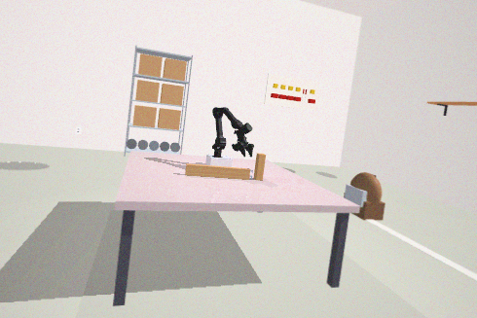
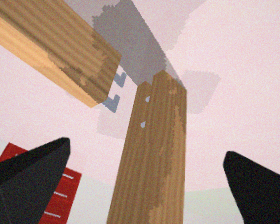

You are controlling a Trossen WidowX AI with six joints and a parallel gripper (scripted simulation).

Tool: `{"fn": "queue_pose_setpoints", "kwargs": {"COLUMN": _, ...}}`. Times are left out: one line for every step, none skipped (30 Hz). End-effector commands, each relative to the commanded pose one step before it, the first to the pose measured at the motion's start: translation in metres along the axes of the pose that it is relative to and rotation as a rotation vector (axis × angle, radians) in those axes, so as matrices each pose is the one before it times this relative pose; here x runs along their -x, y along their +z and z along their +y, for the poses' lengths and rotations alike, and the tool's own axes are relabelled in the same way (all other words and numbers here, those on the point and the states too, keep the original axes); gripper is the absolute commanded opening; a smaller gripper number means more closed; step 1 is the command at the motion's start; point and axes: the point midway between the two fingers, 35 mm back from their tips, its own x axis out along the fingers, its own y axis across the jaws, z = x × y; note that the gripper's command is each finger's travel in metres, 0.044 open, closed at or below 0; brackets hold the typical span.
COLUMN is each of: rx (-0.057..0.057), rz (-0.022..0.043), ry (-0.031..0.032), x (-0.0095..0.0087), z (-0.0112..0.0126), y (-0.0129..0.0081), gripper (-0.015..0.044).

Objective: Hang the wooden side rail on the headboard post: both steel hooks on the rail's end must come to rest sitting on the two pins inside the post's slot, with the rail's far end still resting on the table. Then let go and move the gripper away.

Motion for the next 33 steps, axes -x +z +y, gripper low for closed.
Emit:
{"fn": "queue_pose_setpoints", "kwargs": {"rx": 0.1478, "rz": -0.0097, "ry": -0.01349, "x": -0.00319, "z": 0.00521, "y": 0.00575, "gripper": 0.044}}
{"fn": "queue_pose_setpoints", "kwargs": {"rx": 0.049, "rz": 0.00012, "ry": -0.00374, "x": -0.0007, "z": 0.00149, "y": 0.00124, "gripper": 0.044}}
{"fn": "queue_pose_setpoints", "kwargs": {"rx": 0.0516, "rz": 0.00455, "ry": -0.00674, "x": -0.0007, "z": 0.00056, "y": 0.00019, "gripper": 0.044}}
{"fn": "queue_pose_setpoints", "kwargs": {"rx": 0.0517, "rz": 0.00501, "ry": -0.00642, "x": -0.00067, "z": 0.00056, "y": 0.00022, "gripper": 0.044}}
{"fn": "queue_pose_setpoints", "kwargs": {"rx": 0.0517, "rz": 0.00545, "ry": -0.00607, "x": -0.00065, "z": 0.00056, "y": 0.00025, "gripper": 0.044}}
{"fn": "queue_pose_setpoints", "kwargs": {"rx": 0.0517, "rz": 0.00589, "ry": -0.0057, "x": -0.00063, "z": 0.00055, "y": 0.00028, "gripper": 0.044}}
{"fn": "queue_pose_setpoints", "kwargs": {"rx": 0.0518, "rz": 0.00629, "ry": -0.0053, "x": -0.0006, "z": 0.00054, "y": 0.0003, "gripper": 0.044}}
{"fn": "queue_pose_setpoints", "kwargs": {"rx": 0.0518, "rz": 0.00664, "ry": -0.00486, "x": -0.00058, "z": 0.00054, "y": 0.00034, "gripper": 0.044}}
{"fn": "queue_pose_setpoints", "kwargs": {"rx": 0.0518, "rz": 0.00697, "ry": -0.00441, "x": -0.00055, "z": 0.00053, "y": 0.00037, "gripper": 0.044}}
{"fn": "queue_pose_setpoints", "kwargs": {"rx": 0.0518, "rz": 0.00726, "ry": -0.00393, "x": -0.00053, "z": 0.00052, "y": 0.0004, "gripper": 0.044}}
{"fn": "queue_pose_setpoints", "kwargs": {"rx": 0.0518, "rz": 0.00752, "ry": -0.00343, "x": -0.0005, "z": 0.00051, "y": 0.00043, "gripper": 0.044}}
{"fn": "queue_pose_setpoints", "kwargs": {"rx": 0.0519, "rz": 0.00775, "ry": -0.00292, "x": -0.00048, "z": 0.00049, "y": 0.00046, "gripper": 0.044}}
{"fn": "queue_pose_setpoints", "kwargs": {"rx": 0.0519, "rz": 0.00794, "ry": -0.00239, "x": -0.00045, "z": 0.00048, "y": 0.0005, "gripper": 0.044}}
{"fn": "queue_pose_setpoints", "kwargs": {"rx": 0.0519, "rz": 0.0081, "ry": -0.00185, "x": -0.00043, "z": 0.00046, "y": 0.00053, "gripper": 0.044}}
{"fn": "queue_pose_setpoints", "kwargs": {"rx": 0.0519, "rz": 0.00823, "ry": -0.0013, "x": -0.0004, "z": 0.00044, "y": 0.00056, "gripper": 0.044}}
{"fn": "queue_pose_setpoints", "kwargs": {"rx": 0.052, "rz": 0.00831, "ry": -0.00074, "x": -0.00037, "z": 0.00042, "y": 0.00058, "gripper": 0.044}}
{"fn": "queue_pose_setpoints", "kwargs": {"rx": 0.052, "rz": 0.00836, "ry": -0.00018, "x": -0.00035, "z": 0.00039, "y": 0.00061, "gripper": 0.044}}
{"fn": "queue_pose_setpoints", "kwargs": {"rx": 0.052, "rz": 0.00837, "ry": 0.00039, "x": -0.00032, "z": 0.00036, "y": 0.00064, "gripper": 0.044}}
{"fn": "queue_pose_setpoints", "kwargs": {"rx": 0.0521, "rz": 0.00834, "ry": 0.00095, "x": -0.0003, "z": 0.00033, "y": 0.00066, "gripper": 0.044}}
{"fn": "queue_pose_setpoints", "kwargs": {"rx": 0.0521, "rz": 0.00828, "ry": 0.00151, "x": -0.00027, "z": 0.0003, "y": 0.00069, "gripper": 0.044}}
{"fn": "queue_pose_setpoints", "kwargs": {"rx": 0.0521, "rz": 0.00818, "ry": 0.00207, "x": -0.00024, "z": 0.00027, "y": 0.00071, "gripper": 0.044}}
{"fn": "queue_pose_setpoints", "kwargs": {"rx": 0.0522, "rz": 0.00804, "ry": 0.00262, "x": -0.00022, "z": 0.00024, "y": 0.00073, "gripper": 0.044}}
{"fn": "queue_pose_setpoints", "kwargs": {"rx": 0.0522, "rz": 0.00786, "ry": 0.00316, "x": -0.00019, "z": 0.0002, "y": 0.00075, "gripper": 0.044}}
{"fn": "queue_pose_setpoints", "kwargs": {"rx": 0.0522, "rz": 0.00765, "ry": 0.00368, "x": -0.00016, "z": 0.00017, "y": 0.00076, "gripper": 0.044}}
{"fn": "queue_pose_setpoints", "kwargs": {"rx": 0.0523, "rz": 0.00741, "ry": 0.0042, "x": -0.00014, "z": 0.00013, "y": 0.00078, "gripper": 0.044}}
{"fn": "queue_pose_setpoints", "kwargs": {"rx": 0.0523, "rz": 0.00713, "ry": 0.00469, "x": -0.00011, "z": 0.00009, "y": 0.00079, "gripper": 0.044}}
{"fn": "queue_pose_setpoints", "kwargs": {"rx": 0.0523, "rz": 0.00682, "ry": 0.00517, "x": -0.00008, "z": 0.00005, "y": 0.0008, "gripper": 0.044}}
{"fn": "queue_pose_setpoints", "kwargs": {"rx": 0.0524, "rz": 0.00648, "ry": 0.00562, "x": -0.00006, "z": 0.00001, "y": 0.0008, "gripper": 0.044}}
{"fn": "queue_pose_setpoints", "kwargs": {"rx": 0.0524, "rz": 0.00611, "ry": 0.00606, "x": -0.00003, "z": -0.00003, "y": 0.00081, "gripper": 0.044}}
{"fn": "queue_pose_setpoints", "kwargs": {"rx": 0.0524, "rz": 0.00571, "ry": 0.00647, "x": 0.0, "z": -0.00007, "y": 0.00081, "gripper": 0.044}}
{"fn": "queue_pose_setpoints", "kwargs": {"rx": 0.0525, "rz": 0.00528, "ry": 0.00685, "x": 0.00002, "z": -0.00012, "y": 0.00081, "gripper": 0.044}}
{"fn": "queue_pose_setpoints", "kwargs": {"rx": 0.0525, "rz": 0.00483, "ry": 0.0072, "x": 0.00005, "z": -0.00016, "y": 0.0008, "gripper": 0.044}}
{"fn": "queue_pose_setpoints", "kwargs": {"rx": 0.0526, "rz": 0.00436, "ry": 0.00752, "x": 0.00008, "z": -0.0002, "y": 0.0008, "gripper": 0.044}}
